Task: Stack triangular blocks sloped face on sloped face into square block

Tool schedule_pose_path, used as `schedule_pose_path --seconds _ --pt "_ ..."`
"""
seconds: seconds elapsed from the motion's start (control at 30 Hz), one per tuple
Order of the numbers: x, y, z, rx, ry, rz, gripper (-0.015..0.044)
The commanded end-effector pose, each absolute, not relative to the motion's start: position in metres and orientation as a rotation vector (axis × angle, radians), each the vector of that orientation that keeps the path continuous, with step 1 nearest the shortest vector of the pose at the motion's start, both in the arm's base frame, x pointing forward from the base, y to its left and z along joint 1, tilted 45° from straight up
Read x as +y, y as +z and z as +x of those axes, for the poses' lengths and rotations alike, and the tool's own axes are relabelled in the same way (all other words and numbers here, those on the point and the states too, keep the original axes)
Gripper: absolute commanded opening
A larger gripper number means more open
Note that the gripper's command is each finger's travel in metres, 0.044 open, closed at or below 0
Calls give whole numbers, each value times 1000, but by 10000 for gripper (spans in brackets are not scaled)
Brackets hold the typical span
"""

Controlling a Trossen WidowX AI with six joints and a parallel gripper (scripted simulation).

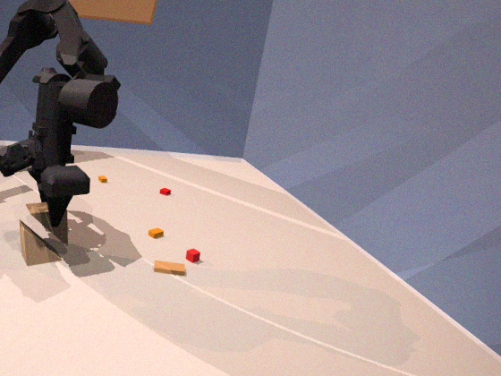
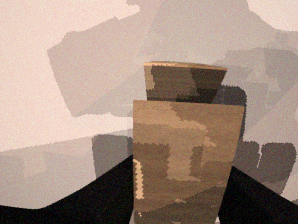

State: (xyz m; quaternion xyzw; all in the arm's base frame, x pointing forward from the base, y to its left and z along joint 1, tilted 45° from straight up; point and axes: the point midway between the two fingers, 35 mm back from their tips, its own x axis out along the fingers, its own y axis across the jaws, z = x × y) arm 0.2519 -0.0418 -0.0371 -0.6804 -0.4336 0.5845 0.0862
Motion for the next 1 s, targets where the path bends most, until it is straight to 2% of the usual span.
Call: schedule_pose_path --seconds 0.0,0.97 --pt "-42 -37 252 -1286 1738 -2028 0" --pt "-35 -48 247 -1285 1737 -2027 0"
